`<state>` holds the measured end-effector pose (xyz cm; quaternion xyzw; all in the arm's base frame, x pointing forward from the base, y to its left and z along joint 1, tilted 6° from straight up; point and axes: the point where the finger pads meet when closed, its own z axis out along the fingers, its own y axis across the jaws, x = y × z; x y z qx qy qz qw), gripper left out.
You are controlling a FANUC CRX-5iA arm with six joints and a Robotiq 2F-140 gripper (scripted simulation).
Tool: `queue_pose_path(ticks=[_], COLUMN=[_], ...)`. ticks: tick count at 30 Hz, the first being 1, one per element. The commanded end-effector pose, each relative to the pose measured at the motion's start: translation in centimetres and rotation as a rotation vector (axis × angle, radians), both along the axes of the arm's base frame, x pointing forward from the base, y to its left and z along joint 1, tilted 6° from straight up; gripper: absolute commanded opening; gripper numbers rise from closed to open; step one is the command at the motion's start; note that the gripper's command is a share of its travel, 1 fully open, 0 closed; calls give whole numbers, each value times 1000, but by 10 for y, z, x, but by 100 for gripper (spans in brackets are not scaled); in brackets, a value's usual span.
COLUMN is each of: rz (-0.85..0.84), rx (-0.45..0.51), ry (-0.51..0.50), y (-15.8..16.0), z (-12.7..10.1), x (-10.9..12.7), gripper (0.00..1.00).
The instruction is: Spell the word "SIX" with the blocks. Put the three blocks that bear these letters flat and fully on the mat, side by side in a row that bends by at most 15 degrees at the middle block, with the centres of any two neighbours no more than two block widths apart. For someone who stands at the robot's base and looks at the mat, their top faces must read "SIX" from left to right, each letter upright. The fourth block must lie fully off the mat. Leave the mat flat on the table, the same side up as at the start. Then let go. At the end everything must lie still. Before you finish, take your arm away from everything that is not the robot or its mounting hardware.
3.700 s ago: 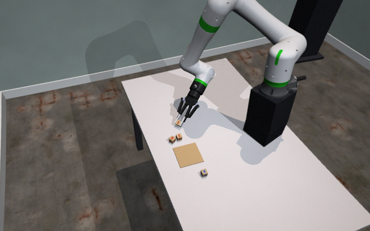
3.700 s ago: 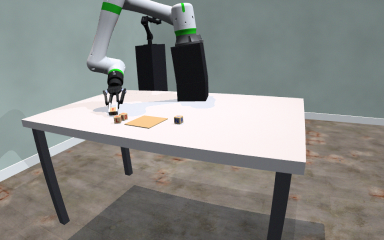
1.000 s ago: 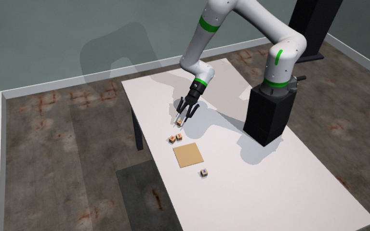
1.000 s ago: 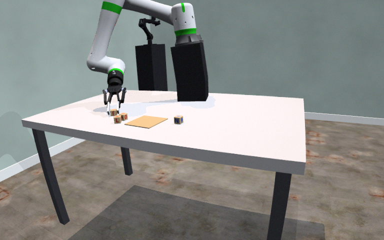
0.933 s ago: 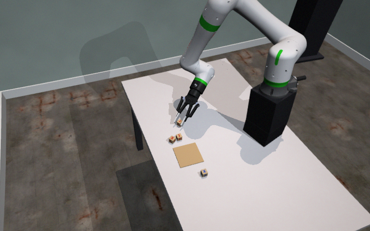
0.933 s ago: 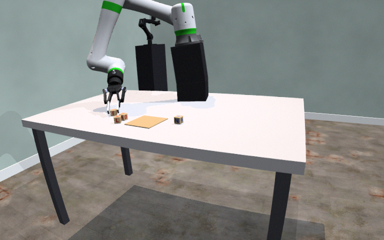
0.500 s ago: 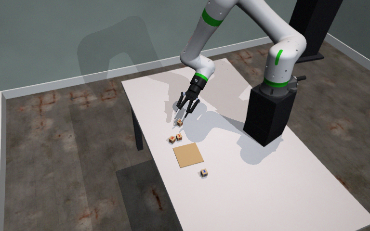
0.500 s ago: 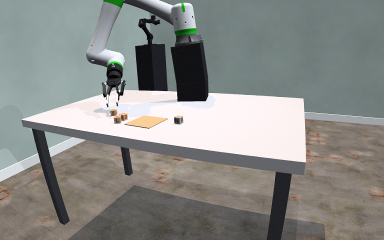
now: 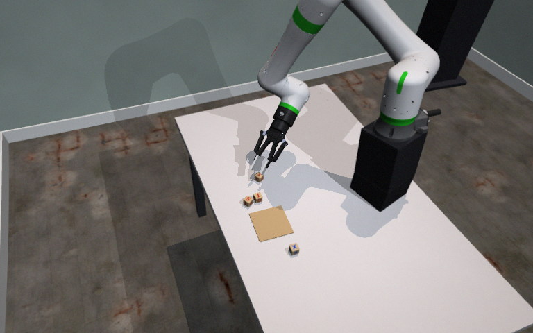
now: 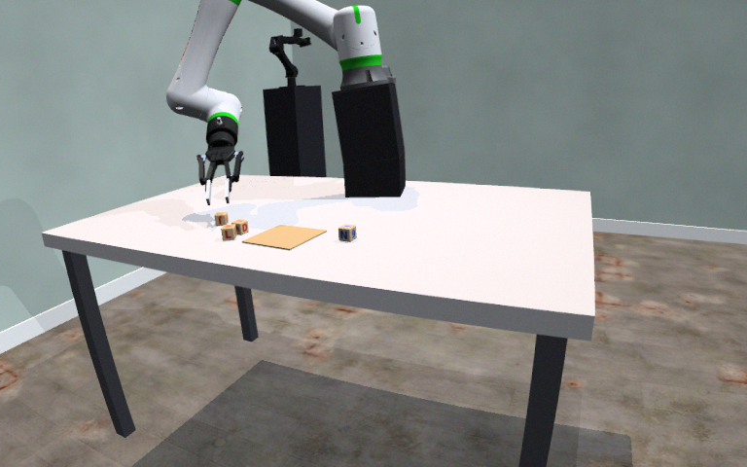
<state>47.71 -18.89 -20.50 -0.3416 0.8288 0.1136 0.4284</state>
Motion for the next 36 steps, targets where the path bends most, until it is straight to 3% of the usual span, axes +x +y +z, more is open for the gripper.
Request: queue_pose_path(ticks=[1, 16, 36], rz=[-19, -42, -73], rx=[-92, -295, -489], ry=[93, 343, 555], y=[1, 7, 9], z=[5, 14, 26], x=[2, 1, 6], gripper=[28, 28, 28])
